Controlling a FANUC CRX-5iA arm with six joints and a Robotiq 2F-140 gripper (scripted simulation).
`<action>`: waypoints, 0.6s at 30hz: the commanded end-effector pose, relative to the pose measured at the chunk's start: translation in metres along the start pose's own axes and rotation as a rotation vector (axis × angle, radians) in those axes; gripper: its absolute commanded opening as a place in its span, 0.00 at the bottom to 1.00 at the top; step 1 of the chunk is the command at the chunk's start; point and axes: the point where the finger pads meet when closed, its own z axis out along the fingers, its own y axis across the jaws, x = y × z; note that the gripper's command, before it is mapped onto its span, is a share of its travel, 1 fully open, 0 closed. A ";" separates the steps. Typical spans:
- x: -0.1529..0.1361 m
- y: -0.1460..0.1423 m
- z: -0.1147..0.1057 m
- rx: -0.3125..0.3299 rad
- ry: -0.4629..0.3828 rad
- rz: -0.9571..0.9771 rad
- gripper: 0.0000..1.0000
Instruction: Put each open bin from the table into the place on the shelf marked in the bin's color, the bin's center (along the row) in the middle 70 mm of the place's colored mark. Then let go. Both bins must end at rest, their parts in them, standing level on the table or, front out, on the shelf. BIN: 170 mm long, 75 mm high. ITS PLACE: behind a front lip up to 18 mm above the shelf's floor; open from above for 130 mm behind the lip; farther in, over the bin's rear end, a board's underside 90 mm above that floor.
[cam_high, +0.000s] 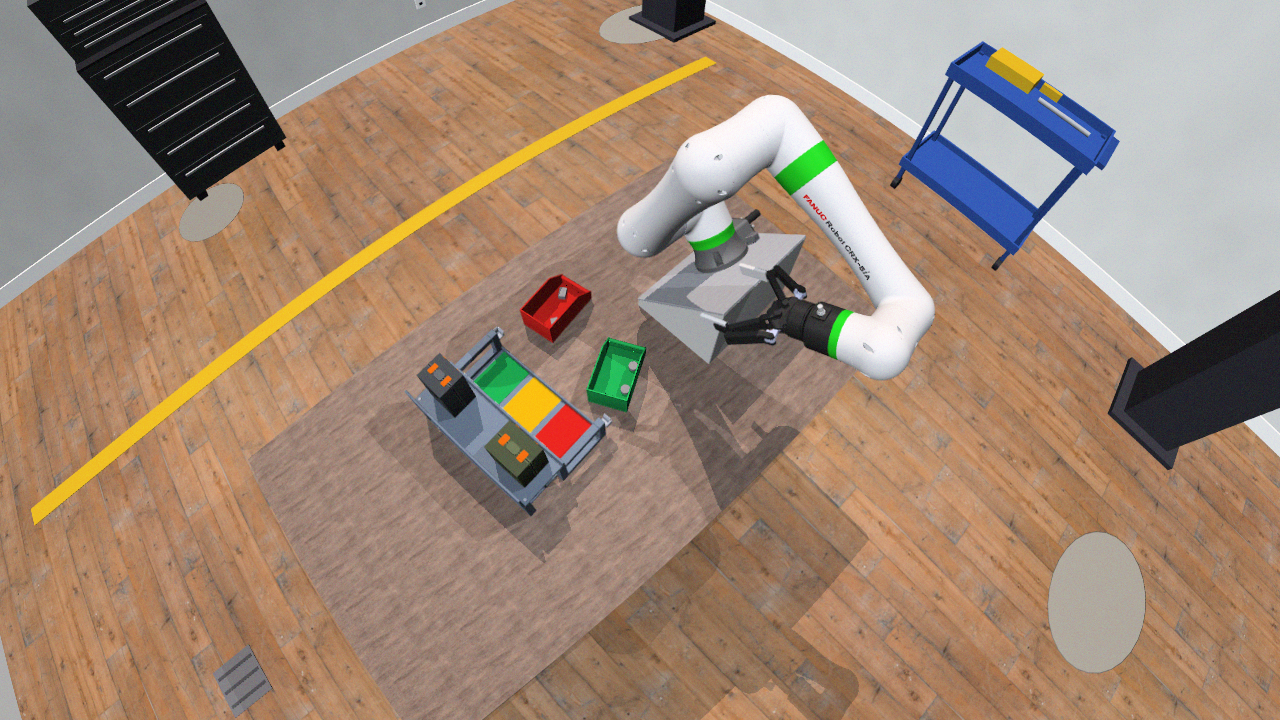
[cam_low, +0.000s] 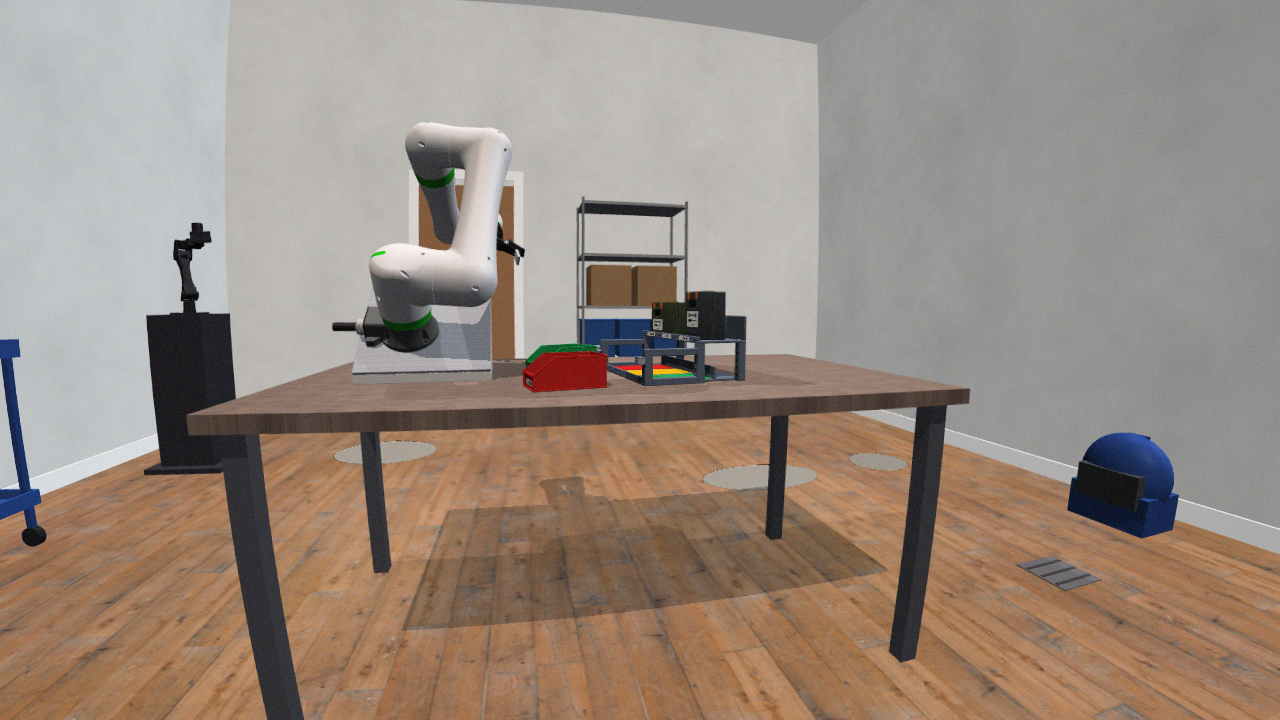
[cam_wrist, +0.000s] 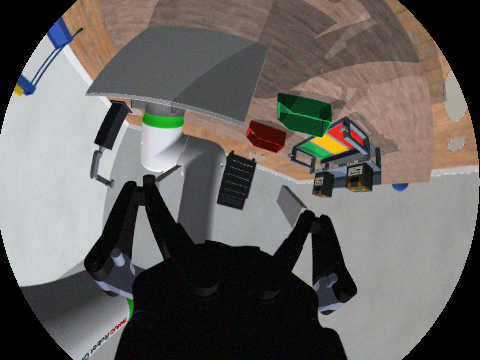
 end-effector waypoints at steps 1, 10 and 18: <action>0.009 0.033 0.019 0.034 0.163 0.024 1.00; 0.021 0.078 0.043 0.087 0.377 0.078 1.00; 0.032 0.142 0.074 0.166 0.658 0.194 1.00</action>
